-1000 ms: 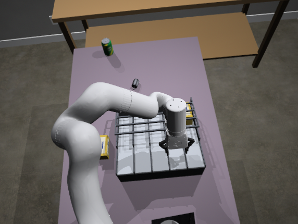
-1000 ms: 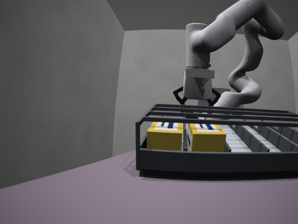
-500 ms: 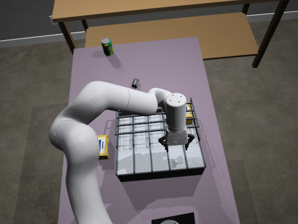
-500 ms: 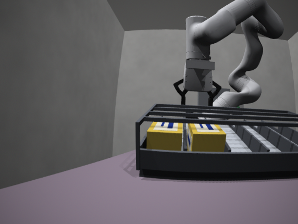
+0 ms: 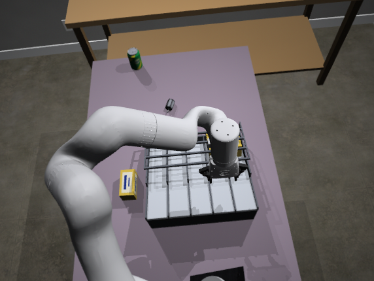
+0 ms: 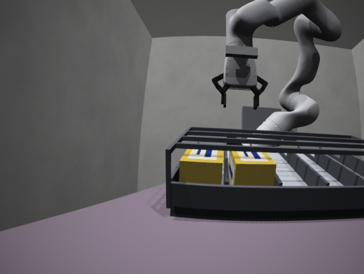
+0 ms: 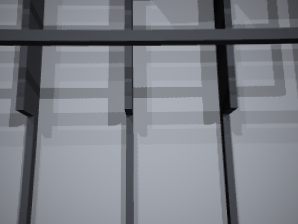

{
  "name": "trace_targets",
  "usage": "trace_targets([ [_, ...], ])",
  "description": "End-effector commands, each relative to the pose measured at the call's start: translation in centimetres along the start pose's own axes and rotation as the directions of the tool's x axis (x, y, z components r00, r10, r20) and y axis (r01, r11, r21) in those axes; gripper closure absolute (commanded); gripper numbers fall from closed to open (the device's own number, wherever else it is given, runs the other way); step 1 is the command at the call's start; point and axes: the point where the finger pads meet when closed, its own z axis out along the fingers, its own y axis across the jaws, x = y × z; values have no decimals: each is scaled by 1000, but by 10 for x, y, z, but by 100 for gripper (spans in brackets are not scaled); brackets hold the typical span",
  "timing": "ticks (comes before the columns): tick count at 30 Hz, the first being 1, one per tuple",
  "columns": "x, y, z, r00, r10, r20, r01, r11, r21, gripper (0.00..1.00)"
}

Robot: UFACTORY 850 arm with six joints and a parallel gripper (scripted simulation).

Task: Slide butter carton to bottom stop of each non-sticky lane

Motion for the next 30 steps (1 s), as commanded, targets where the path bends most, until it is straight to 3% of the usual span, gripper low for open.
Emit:
trace_targets([
  [1, -4, -2, -29, 998, -7, -64, 8, 1000, 7, 0],
  [9, -4, -2, -29, 998, -7, -64, 8, 1000, 7, 0],
  [10, -4, -2, -26, 998, -7, -59, 8, 1000, 6, 10],
  [30, -4, -2, -26, 998, -7, -59, 8, 1000, 6, 10],
])
